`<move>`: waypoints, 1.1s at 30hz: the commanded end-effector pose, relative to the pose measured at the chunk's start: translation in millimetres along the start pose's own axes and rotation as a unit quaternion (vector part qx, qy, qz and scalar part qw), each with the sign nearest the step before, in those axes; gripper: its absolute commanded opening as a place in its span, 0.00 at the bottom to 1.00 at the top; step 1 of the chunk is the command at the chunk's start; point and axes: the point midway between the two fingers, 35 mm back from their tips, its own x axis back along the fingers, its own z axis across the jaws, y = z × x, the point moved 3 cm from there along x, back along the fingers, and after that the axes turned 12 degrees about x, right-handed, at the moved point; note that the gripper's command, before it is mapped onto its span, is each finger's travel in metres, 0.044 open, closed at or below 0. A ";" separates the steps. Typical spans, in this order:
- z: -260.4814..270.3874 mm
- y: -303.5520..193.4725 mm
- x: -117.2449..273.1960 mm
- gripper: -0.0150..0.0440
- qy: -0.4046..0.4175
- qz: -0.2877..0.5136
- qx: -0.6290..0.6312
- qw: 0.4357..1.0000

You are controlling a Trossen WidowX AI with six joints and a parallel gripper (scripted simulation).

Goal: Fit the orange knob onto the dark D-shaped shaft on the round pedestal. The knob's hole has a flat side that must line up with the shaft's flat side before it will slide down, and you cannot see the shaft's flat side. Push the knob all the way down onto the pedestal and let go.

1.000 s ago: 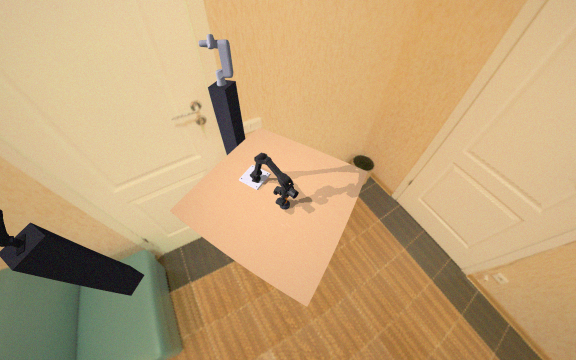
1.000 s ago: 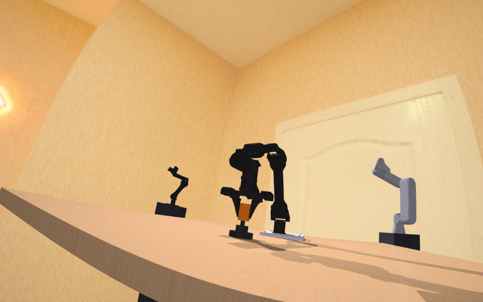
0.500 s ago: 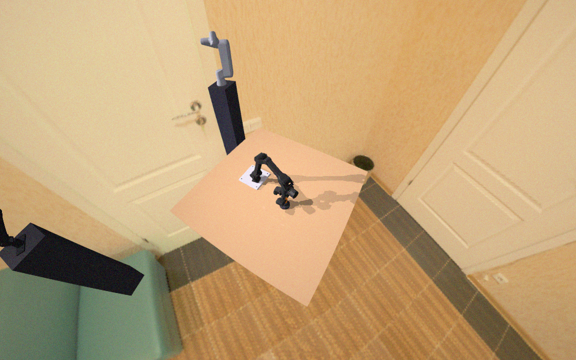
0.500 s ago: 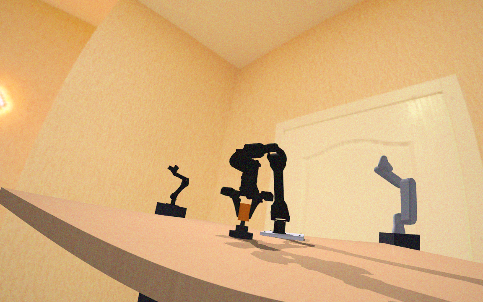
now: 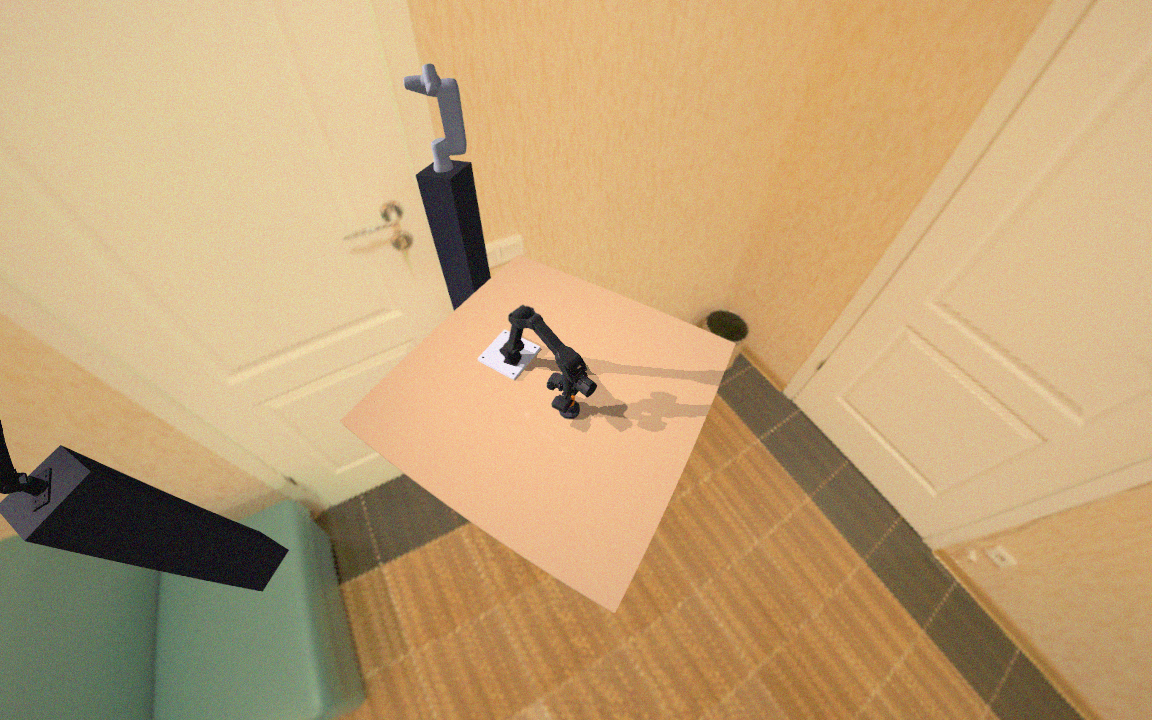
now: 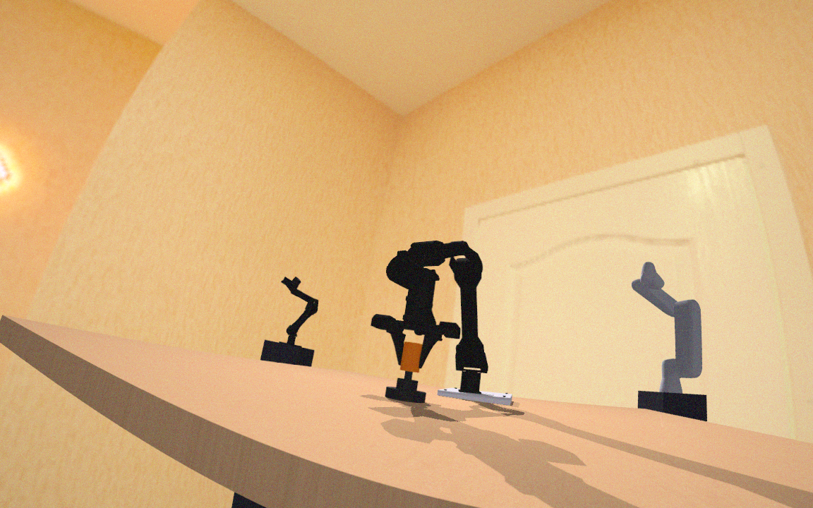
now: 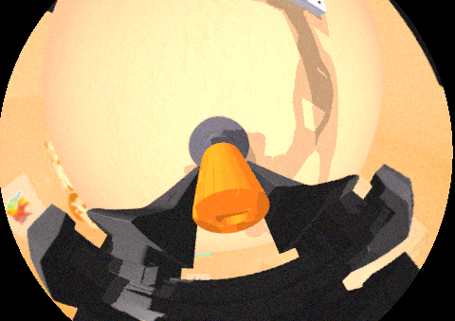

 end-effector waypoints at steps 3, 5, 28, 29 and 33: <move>0.0 -0.1 0.1 0.25 0.000 0.001 0.002 1.000; 0.0 -0.1 0.1 0.25 0.000 0.001 0.002 1.000; 1.4 -1.5 5.5 0.25 0.000 0.001 -0.039 0.999; 1.5 -1.7 5.2 0.25 0.000 0.001 -0.039 0.999; 1.6 -2.2 1.6 0.25 0.000 0.001 -0.039 0.999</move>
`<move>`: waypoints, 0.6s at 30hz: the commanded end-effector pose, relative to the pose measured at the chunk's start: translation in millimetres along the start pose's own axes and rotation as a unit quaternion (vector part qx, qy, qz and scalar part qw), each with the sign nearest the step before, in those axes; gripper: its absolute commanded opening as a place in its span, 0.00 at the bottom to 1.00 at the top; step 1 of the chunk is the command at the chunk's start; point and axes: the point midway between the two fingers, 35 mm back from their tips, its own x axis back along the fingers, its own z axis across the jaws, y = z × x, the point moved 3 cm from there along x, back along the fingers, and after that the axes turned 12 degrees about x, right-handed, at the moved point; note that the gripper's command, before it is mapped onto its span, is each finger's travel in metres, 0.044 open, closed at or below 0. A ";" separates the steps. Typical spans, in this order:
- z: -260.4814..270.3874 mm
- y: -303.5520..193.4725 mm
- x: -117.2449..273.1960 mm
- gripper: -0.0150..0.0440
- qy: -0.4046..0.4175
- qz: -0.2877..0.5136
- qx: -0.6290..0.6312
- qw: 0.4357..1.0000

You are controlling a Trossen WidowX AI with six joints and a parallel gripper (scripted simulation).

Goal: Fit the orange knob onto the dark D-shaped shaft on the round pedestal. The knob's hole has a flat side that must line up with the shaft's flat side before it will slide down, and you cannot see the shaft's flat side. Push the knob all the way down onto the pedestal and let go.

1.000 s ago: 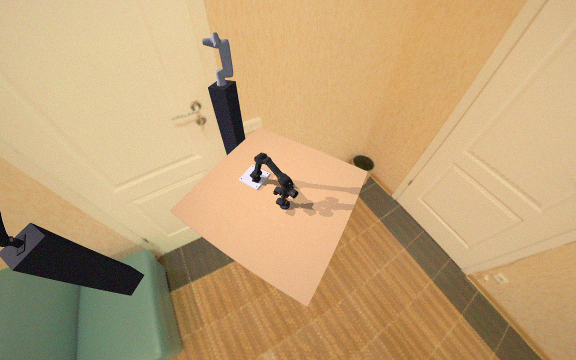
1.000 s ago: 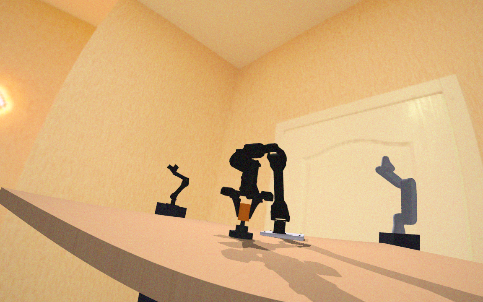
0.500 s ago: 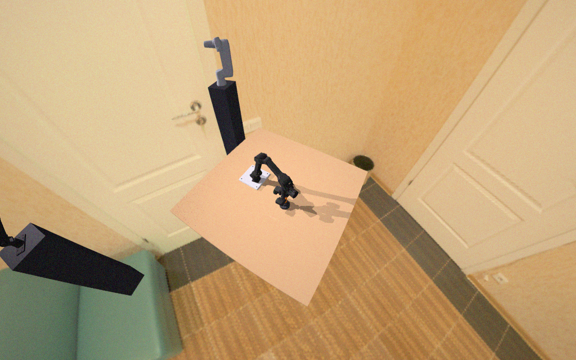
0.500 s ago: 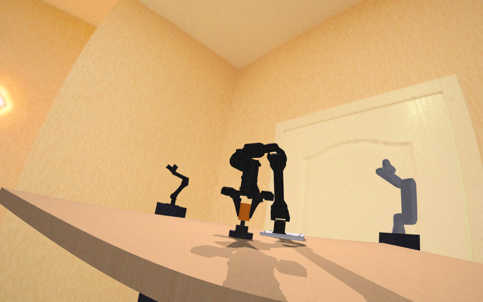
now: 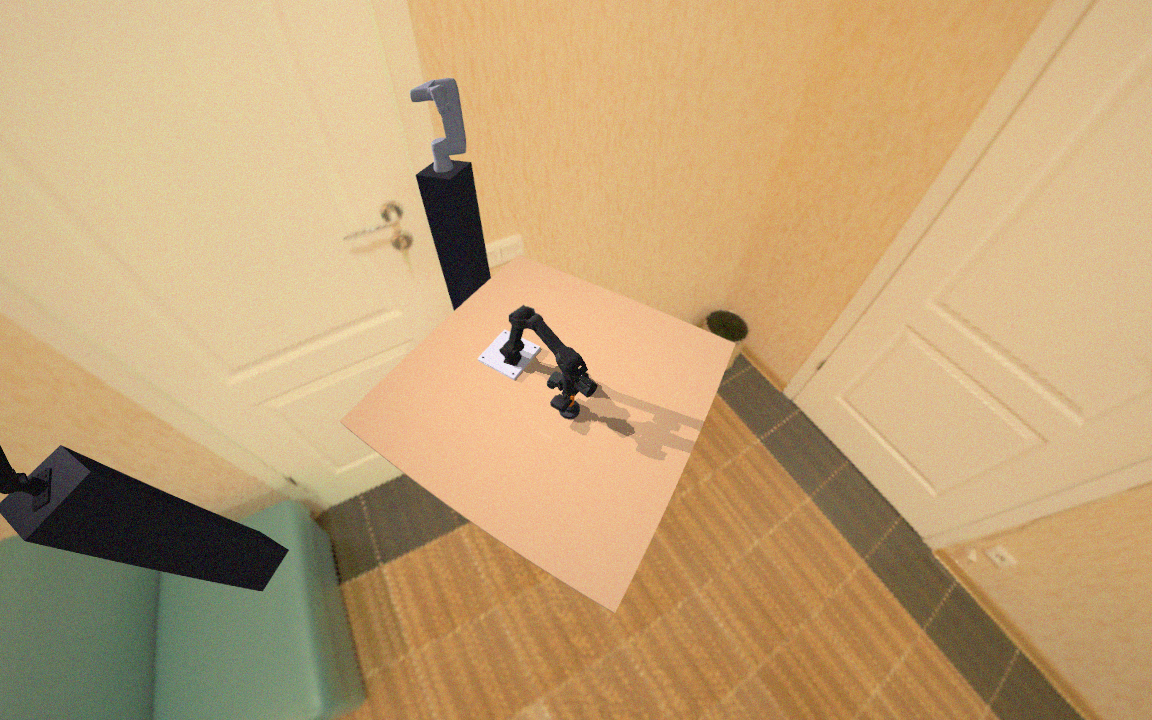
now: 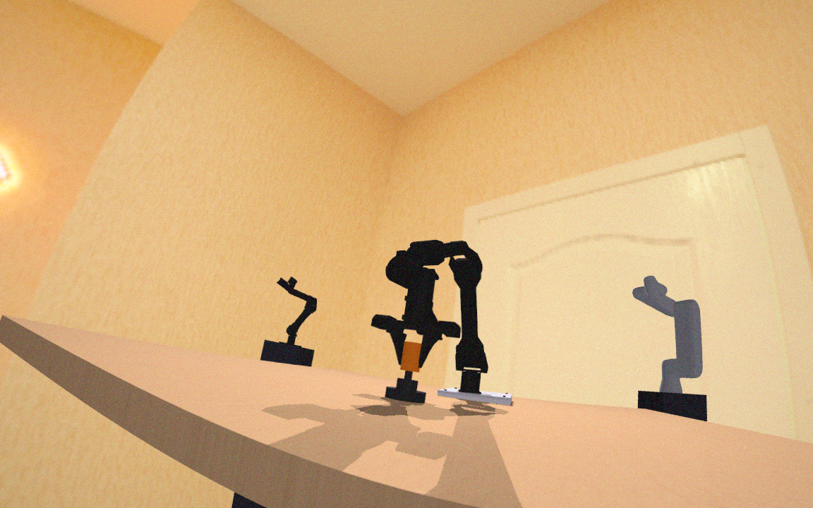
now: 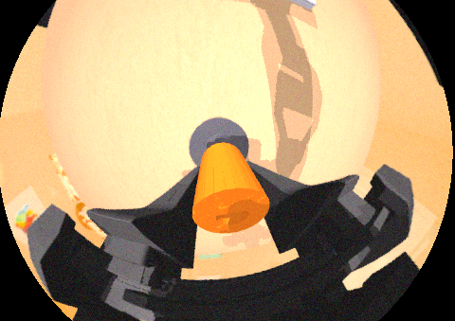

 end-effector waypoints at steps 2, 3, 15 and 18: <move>0.9 -1.9 -1.2 0.25 0.002 0.006 -0.003 1.000; 1.1 -2.3 -1.2 0.25 0.002 0.006 -0.003 1.000; 0.6 -1.3 -1.7 0.25 0.002 0.006 -0.003 1.000; 0.6 -1.3 -2.0 0.25 0.002 0.006 0.008 1.000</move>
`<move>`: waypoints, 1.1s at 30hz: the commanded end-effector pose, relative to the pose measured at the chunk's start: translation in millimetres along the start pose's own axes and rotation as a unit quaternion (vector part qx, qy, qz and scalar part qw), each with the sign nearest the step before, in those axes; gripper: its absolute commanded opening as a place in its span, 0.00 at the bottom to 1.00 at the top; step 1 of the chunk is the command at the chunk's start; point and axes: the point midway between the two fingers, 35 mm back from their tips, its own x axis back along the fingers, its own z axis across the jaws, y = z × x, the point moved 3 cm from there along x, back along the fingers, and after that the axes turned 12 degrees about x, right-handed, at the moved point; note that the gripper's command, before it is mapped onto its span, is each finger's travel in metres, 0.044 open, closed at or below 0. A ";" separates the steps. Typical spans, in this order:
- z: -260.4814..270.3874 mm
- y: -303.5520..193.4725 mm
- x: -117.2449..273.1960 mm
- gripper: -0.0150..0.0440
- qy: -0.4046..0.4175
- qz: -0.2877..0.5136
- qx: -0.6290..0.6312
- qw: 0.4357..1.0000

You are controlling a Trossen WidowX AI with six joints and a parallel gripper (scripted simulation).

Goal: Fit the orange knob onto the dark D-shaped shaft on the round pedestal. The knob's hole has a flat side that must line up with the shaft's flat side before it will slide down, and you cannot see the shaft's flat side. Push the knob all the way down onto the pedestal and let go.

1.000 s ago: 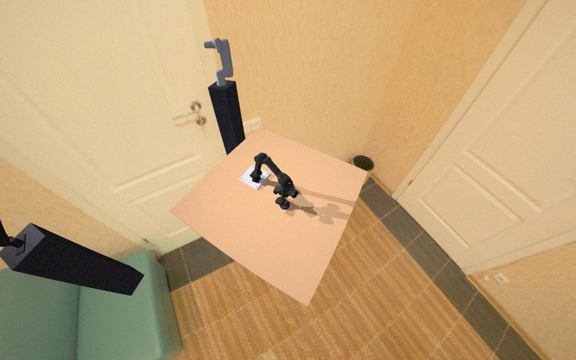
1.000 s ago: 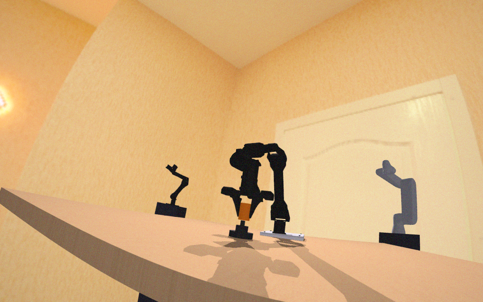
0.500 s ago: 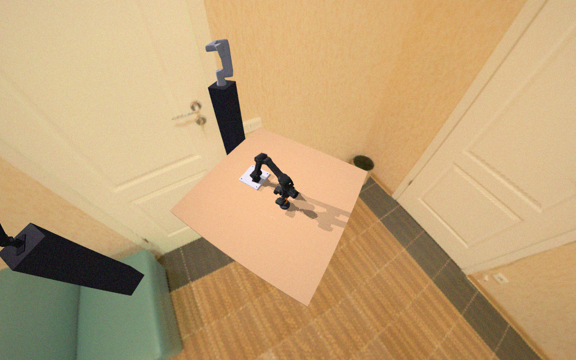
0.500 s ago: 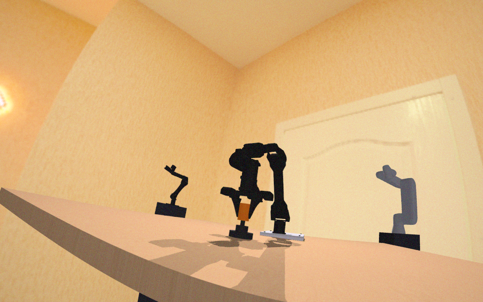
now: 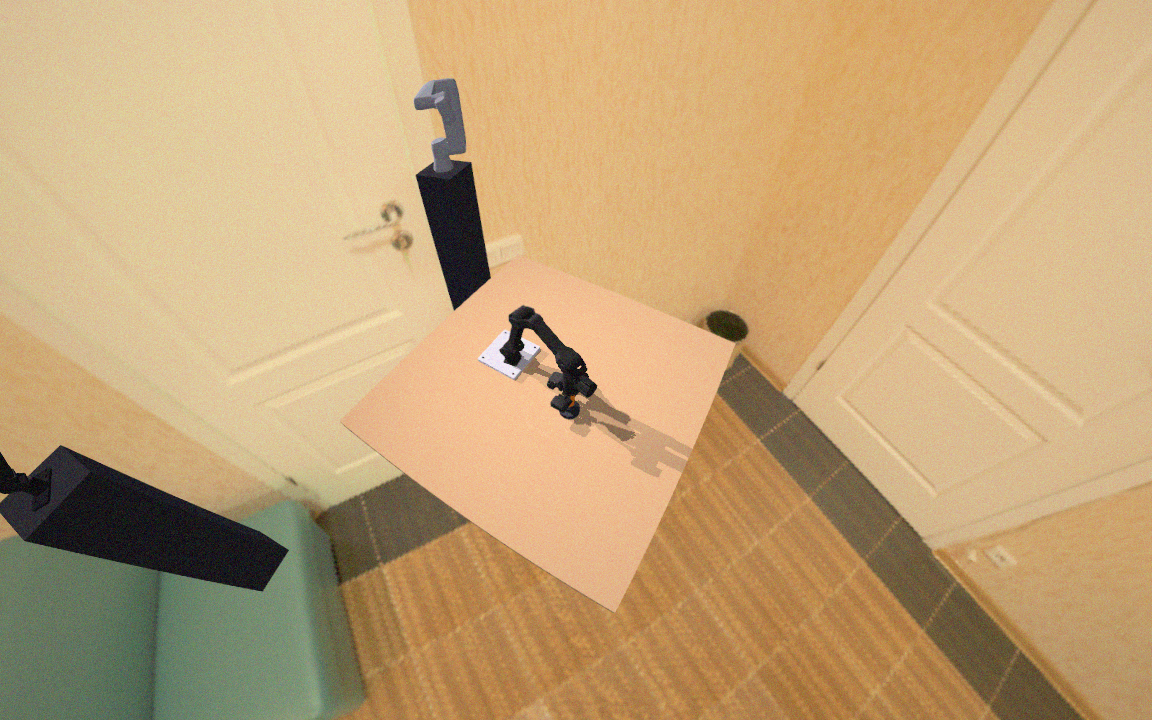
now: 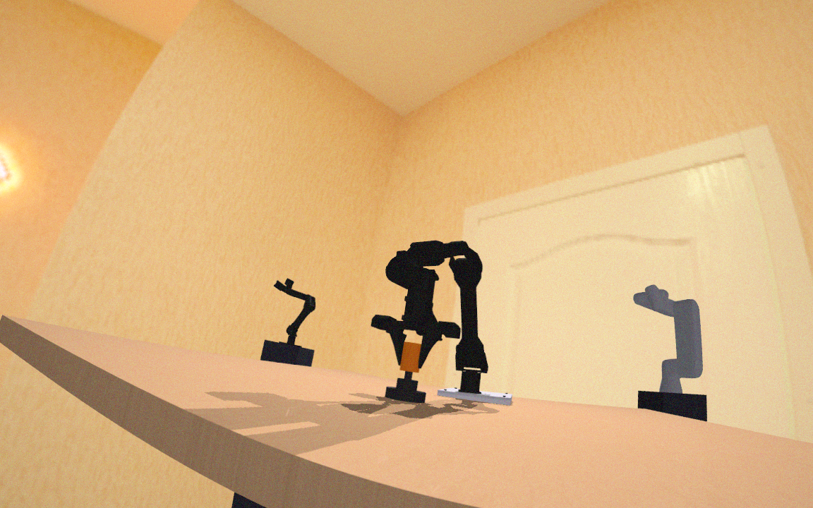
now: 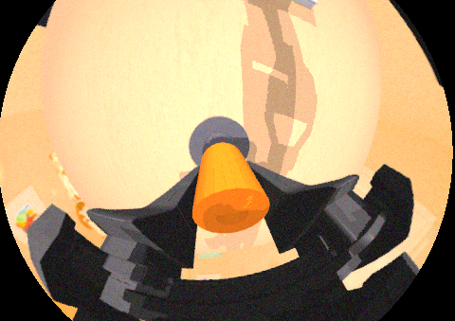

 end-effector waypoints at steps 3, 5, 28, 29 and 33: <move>0.4 -0.8 -0.1 0.25 0.001 0.003 0.008 1.000; 0.4 -0.8 -0.1 0.25 0.001 0.003 0.008 1.000; 0.4 -0.8 -0.1 0.25 0.001 0.003 0.008 1.000; 0.4 -0.8 -0.1 0.25 0.001 0.003 0.008 1.000; 0.1 -0.2 1.5 0.25 0.001 0.003 0.003 1.000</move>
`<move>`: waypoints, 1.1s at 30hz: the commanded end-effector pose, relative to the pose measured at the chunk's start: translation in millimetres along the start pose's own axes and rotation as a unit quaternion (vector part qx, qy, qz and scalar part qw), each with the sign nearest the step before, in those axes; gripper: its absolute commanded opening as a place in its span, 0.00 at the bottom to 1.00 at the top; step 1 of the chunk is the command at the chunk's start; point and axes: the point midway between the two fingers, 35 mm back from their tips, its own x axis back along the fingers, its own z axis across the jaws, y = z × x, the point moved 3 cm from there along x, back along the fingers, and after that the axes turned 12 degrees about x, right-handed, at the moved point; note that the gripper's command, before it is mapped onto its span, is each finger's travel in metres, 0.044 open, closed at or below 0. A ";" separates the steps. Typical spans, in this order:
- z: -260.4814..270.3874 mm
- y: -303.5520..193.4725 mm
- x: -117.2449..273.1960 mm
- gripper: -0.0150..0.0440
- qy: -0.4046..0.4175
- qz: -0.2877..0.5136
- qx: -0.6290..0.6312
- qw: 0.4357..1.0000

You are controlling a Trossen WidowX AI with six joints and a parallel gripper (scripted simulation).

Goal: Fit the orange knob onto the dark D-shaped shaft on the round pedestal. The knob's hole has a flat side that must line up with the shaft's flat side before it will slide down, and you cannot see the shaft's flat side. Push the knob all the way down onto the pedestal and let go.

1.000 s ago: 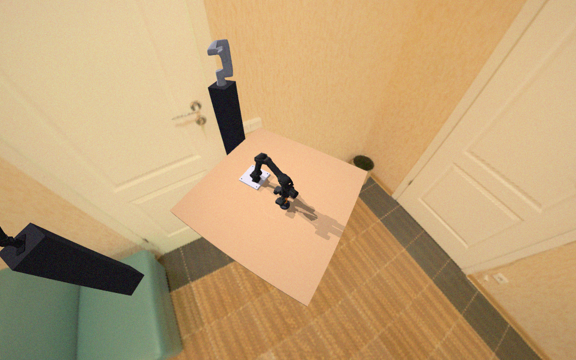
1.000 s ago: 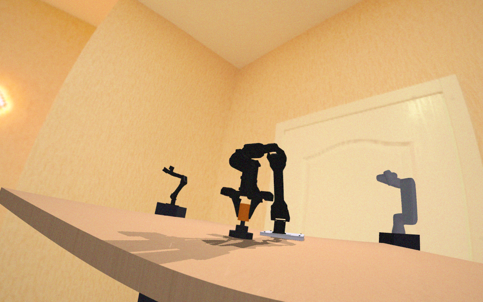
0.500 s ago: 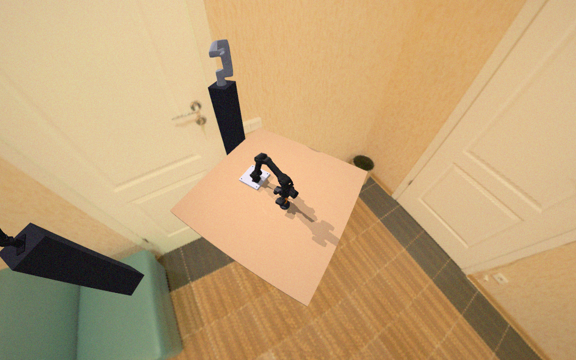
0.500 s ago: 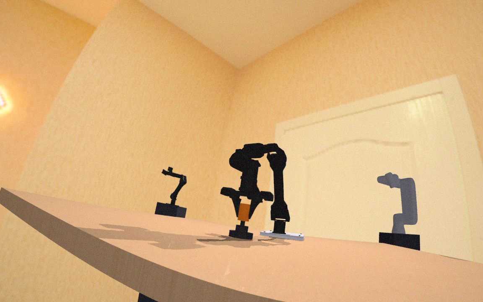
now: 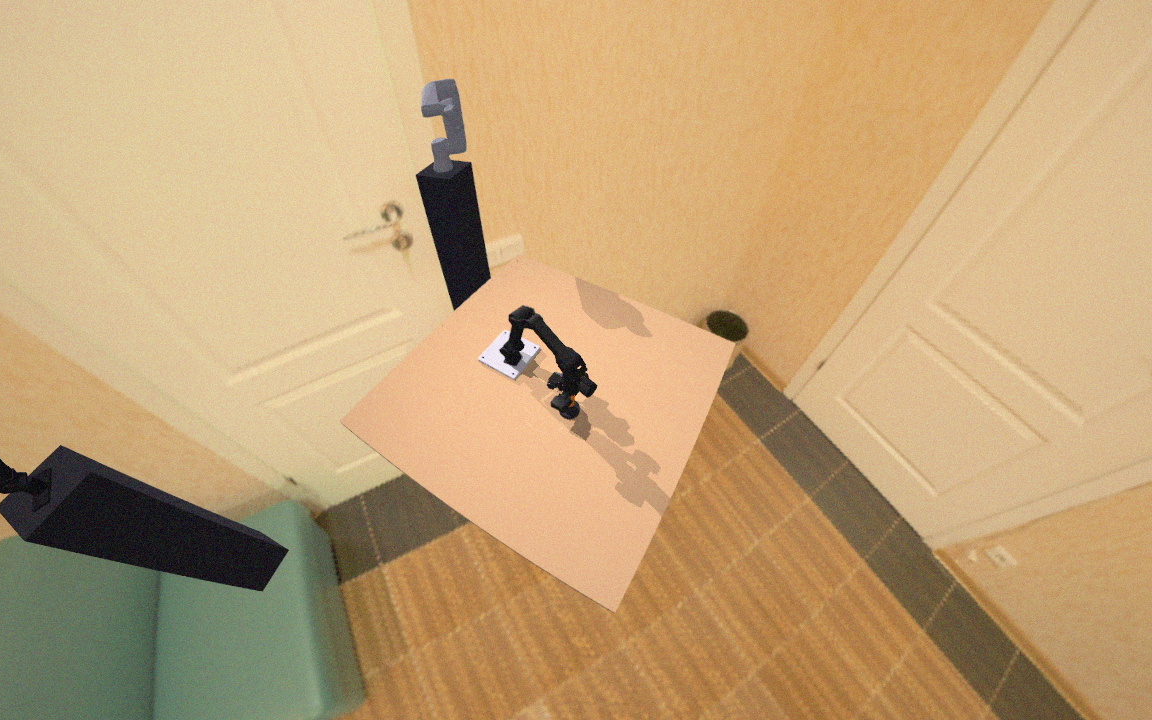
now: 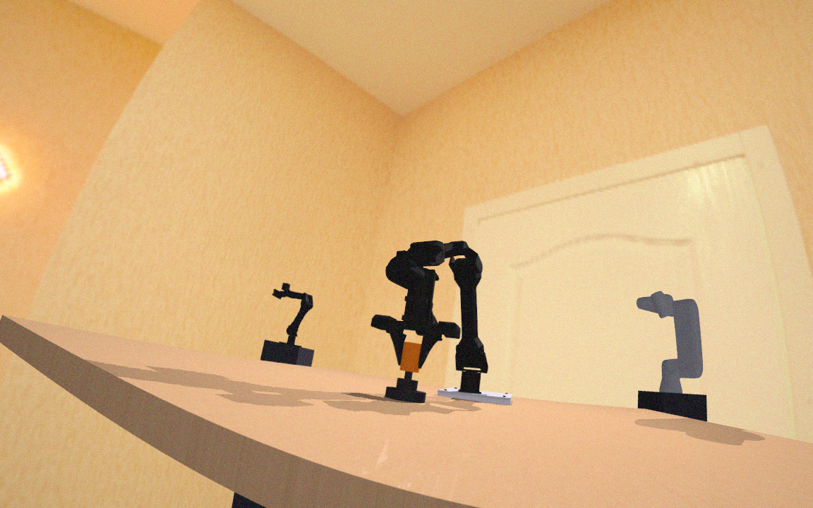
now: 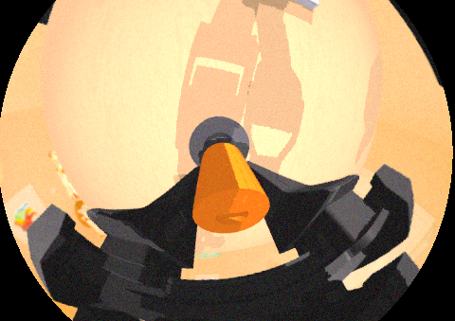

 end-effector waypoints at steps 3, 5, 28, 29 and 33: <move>-0.5 0.9 6.2 0.25 0.001 0.003 -0.009 1.000; -0.7 1.4 7.5 0.25 0.001 0.003 -0.009 1.000; 0.5 -1.4 -2.1 0.25 0.001 0.003 -0.034 0.999; 0.9 -2.2 -3.9 0.25 0.001 0.003 -0.033 0.999; 1.4 -2.7 -8.3 0.25 0.001 0.003 -0.033 0.999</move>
